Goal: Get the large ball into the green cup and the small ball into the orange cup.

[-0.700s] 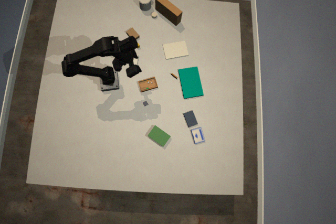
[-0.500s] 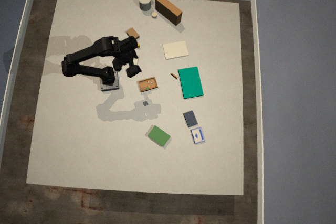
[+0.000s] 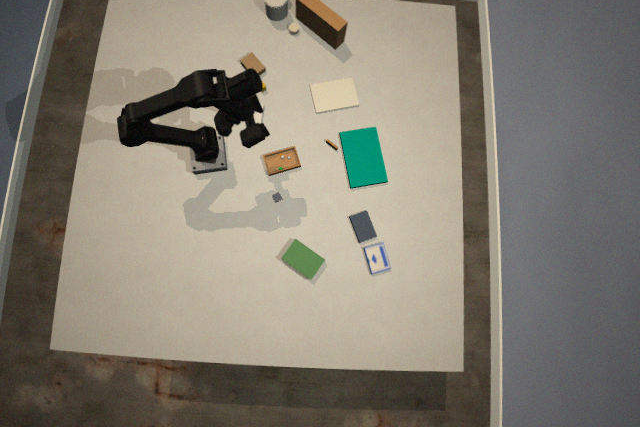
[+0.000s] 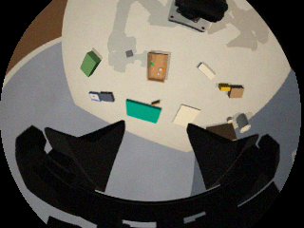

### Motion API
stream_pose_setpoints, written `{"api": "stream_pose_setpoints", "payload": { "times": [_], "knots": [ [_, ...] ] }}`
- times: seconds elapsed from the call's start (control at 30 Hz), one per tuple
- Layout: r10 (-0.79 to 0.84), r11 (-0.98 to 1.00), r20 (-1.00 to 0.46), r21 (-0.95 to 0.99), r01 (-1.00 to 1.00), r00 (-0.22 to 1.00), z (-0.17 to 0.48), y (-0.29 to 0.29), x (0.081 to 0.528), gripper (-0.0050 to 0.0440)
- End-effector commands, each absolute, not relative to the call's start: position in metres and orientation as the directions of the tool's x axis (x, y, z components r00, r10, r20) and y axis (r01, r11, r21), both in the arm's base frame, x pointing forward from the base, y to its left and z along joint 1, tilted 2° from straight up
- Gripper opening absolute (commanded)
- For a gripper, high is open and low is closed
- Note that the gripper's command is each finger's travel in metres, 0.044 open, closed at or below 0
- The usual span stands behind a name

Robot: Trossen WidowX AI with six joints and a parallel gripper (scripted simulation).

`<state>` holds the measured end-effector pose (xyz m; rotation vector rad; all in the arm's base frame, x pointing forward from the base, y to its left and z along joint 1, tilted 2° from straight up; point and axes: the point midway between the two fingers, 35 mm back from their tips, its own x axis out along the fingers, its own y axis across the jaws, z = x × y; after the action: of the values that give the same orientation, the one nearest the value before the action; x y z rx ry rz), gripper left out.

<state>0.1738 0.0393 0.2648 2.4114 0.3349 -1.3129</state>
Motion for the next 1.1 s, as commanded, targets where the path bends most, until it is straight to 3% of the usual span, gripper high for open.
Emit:
{"api": "stream_pose_setpoints", "payload": {
  "times": [0.0, 0.1, 0.4, 0.6, 1.07],
  "knots": [
    [0.027, -0.874, -0.849, 0.236, 0.424, 0.528, 0.262, 0.040, 0.176, 0.0376],
    [0.016, -0.744, -0.871, 0.318, 0.588, 0.491, 0.250, 0.041, 0.187, 0.0440],
    [0.004, -0.492, -0.897, 0.382, 0.782, 0.441, 0.234, 0.042, 0.200, 0.0440],
    [-0.005, -0.179, -0.921, 0.384, 0.906, 0.390, 0.217, 0.041, 0.212, 0.0440],
    [-0.015, 0.411, -0.956, 0.261, 0.873, 0.293, 0.183, 0.038, 0.230, 0.0440]
  ]
}}
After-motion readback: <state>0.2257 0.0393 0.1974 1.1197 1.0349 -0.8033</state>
